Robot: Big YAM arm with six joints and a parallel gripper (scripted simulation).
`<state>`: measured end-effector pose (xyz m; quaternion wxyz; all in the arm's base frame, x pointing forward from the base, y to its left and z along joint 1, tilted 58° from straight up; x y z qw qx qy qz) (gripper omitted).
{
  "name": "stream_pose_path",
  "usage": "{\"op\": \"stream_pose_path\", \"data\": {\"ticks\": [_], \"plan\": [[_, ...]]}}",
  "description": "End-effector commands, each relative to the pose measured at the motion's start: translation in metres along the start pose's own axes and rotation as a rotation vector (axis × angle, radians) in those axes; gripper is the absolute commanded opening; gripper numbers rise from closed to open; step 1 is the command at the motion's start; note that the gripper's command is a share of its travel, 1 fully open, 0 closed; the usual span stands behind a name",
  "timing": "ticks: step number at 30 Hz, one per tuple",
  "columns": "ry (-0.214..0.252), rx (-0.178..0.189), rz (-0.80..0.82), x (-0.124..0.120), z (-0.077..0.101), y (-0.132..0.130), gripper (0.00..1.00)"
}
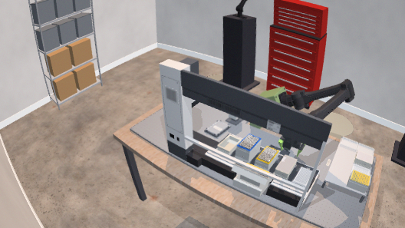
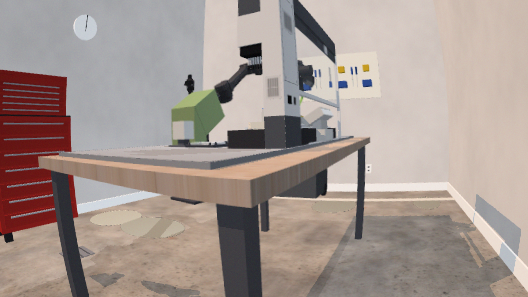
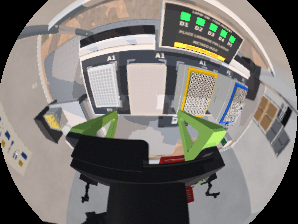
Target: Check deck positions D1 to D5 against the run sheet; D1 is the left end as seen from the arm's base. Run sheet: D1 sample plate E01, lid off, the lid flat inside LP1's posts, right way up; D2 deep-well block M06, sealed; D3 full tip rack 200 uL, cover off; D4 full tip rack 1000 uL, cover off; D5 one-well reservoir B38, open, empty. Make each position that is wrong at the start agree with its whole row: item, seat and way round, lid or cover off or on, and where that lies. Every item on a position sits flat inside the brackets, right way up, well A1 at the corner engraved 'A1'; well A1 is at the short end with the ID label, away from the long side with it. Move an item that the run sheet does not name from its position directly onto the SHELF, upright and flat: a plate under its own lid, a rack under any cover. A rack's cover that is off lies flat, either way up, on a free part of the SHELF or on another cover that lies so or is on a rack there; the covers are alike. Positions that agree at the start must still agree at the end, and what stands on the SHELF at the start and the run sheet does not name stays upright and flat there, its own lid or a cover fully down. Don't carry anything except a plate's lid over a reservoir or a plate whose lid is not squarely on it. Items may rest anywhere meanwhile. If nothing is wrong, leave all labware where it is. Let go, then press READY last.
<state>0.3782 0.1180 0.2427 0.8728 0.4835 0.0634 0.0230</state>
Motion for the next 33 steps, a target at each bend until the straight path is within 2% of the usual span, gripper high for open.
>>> {"op": "stream_pose_path", "data": {"ticks": [1, 10, 12, 13, 15, 27, 29, 30, 33], "plan": [[-0.016, 0.003, 0.014, -0.002, -0.003, 0.01, 1.0], [-0.016, 0.003, 0.014, -0.002, -0.018, 0.01, 1.0], [-0.016, 0.003, 0.014, -0.002, -0.018, 0.01, 1.0], [-0.038, 0.006, 0.029, 0.005, -0.011, 0.016, 1.0], [-0.017, 0.003, 0.014, -0.002, -0.022, 0.01, 1.0], [-0.011, 0.001, 0.004, 0.0, -0.045, 0.006, 1.0], [-0.011, 0.001, 0.004, 0.0, -0.045, 0.006, 1.0], [-0.049, 0.008, 0.016, 0.012, -0.032, 0.012, 1.0], [-0.006, 0.0, -0.004, 0.001, -0.053, 0.003, 1.0]]}}
Point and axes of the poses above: the point where the finger pads meet when closed, its own z axis back along the fingers, its own y axis across the jaws, x = y × z, the point moved 9 cm from there along z, back along the fingers, and after that the axes turned 8 degrees about -z, right-handed, at the moved point
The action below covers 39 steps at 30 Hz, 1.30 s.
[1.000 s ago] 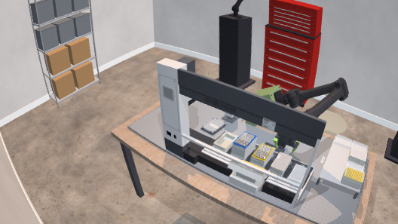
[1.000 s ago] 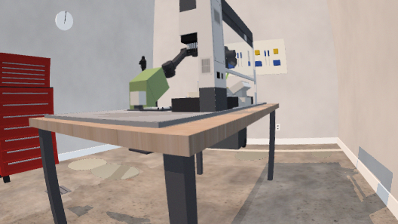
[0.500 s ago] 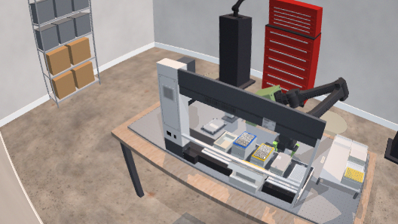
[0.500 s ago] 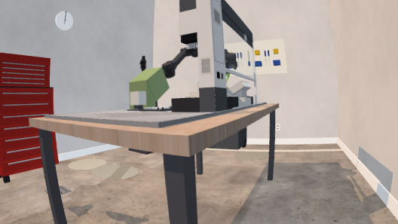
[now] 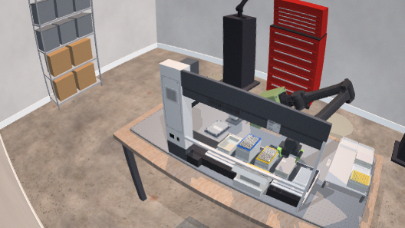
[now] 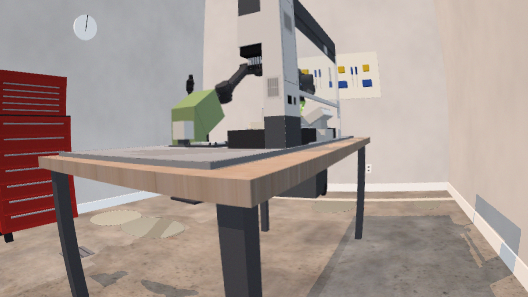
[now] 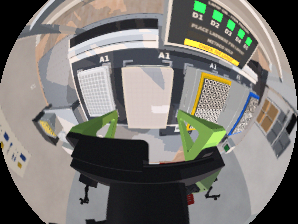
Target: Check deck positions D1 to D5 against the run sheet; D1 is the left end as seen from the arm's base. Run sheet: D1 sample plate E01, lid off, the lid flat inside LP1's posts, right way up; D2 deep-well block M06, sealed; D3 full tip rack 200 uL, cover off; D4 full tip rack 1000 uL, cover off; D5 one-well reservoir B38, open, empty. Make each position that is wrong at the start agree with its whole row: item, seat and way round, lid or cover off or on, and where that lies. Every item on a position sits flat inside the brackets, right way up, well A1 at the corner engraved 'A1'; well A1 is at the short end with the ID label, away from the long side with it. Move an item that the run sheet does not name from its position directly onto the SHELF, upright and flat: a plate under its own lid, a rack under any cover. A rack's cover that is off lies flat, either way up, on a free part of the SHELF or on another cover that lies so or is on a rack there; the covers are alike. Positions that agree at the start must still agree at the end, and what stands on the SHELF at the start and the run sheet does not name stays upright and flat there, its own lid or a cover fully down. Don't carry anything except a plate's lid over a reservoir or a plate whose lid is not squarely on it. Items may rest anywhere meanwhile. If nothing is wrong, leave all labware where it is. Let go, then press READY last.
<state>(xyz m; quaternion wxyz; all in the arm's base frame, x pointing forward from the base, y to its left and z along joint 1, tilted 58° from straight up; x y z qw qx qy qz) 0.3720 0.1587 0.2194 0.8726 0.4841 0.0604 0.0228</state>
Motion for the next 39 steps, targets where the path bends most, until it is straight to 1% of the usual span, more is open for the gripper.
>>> {"op": "stream_pose_path", "data": {"ticks": [1, 11, 13, 14, 15, 17, 25, 28, 30, 31, 32, 33, 34, 35, 39], "plan": [[0.001, -0.002, -0.009, 0.001, -0.008, 0.0, 1.0], [-0.001, -0.001, -0.007, 0.003, -0.025, 0.002, 1.0], [-0.001, -0.001, -0.007, 0.003, -0.025, 0.002, 1.0], [-0.03, 0.004, -0.011, 0.006, -0.015, 0.0, 1.0], [-0.01, 0.0, -0.009, 0.002, -0.024, 0.0, 1.0], [0.002, -0.002, -0.012, 0.001, -0.032, -0.001, 1.0], [-0.002, -0.001, -0.006, 0.004, -0.045, 0.002, 1.0], [0.003, -0.003, -0.013, 0.001, -0.051, -0.001, 1.0], [0.003, -0.003, -0.013, 0.001, -0.051, -0.001, 1.0], [-0.035, 0.007, -0.002, 0.01, -0.038, 0.004, 1.0], [-0.015, 0.003, -0.001, 0.006, -0.048, 0.004, 1.0], [-0.005, 0.002, 0.0, 0.003, -0.053, 0.005, 1.0], [-0.005, 0.003, 0.0, 0.003, -0.053, 0.005, 1.0], [-0.021, 0.005, 0.003, 0.006, -0.044, 0.005, 1.0], [-0.021, 0.005, 0.003, 0.006, -0.044, 0.005, 1.0]]}}
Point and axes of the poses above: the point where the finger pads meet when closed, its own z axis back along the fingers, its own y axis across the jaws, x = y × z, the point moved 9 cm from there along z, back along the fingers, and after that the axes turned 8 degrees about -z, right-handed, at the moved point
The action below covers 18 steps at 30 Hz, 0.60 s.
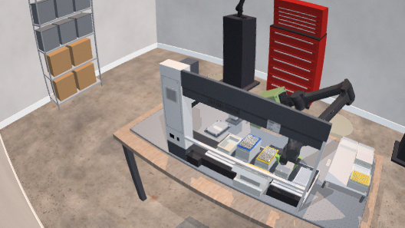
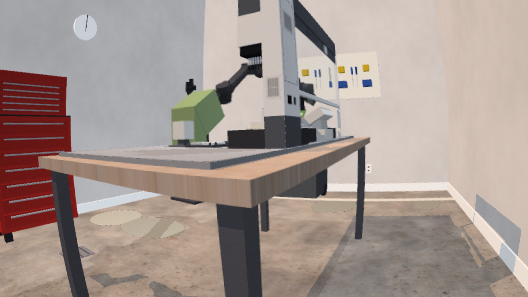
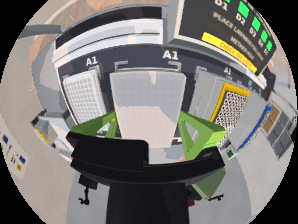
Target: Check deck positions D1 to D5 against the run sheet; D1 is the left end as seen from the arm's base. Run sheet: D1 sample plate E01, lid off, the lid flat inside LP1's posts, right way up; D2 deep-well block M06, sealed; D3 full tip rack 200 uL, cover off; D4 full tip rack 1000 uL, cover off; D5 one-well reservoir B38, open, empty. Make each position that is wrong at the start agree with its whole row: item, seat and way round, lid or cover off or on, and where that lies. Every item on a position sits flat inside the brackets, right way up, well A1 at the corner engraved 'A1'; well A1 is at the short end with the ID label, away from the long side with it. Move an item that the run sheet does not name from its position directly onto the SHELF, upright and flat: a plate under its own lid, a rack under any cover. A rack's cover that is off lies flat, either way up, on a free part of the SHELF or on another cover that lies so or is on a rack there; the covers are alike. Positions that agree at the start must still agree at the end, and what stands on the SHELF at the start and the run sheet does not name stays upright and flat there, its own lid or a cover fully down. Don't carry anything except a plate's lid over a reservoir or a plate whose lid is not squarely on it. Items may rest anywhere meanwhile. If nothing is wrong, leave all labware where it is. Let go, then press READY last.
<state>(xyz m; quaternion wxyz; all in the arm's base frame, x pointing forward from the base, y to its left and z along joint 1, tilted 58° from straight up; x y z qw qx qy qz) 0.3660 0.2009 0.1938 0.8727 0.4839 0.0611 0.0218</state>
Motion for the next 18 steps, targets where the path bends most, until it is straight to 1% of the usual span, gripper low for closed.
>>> {"op": "stream_pose_path", "data": {"ticks": [1, 4, 5, 18], "plan": [[-0.021, 0.006, 0.006, 0.0052, 0.0058, 0.0048, 1.0], [-0.021, 0.006, 0.006, 0.0052, 0.0058, 0.0048, 1.0], [-0.021, 0.006, 0.006, 0.0052, 0.0058, 0.0048, 0.0], [-0.021, 0.006, 0.006, 0.0052, 0.0058, 0.0048, 0.0]]}}
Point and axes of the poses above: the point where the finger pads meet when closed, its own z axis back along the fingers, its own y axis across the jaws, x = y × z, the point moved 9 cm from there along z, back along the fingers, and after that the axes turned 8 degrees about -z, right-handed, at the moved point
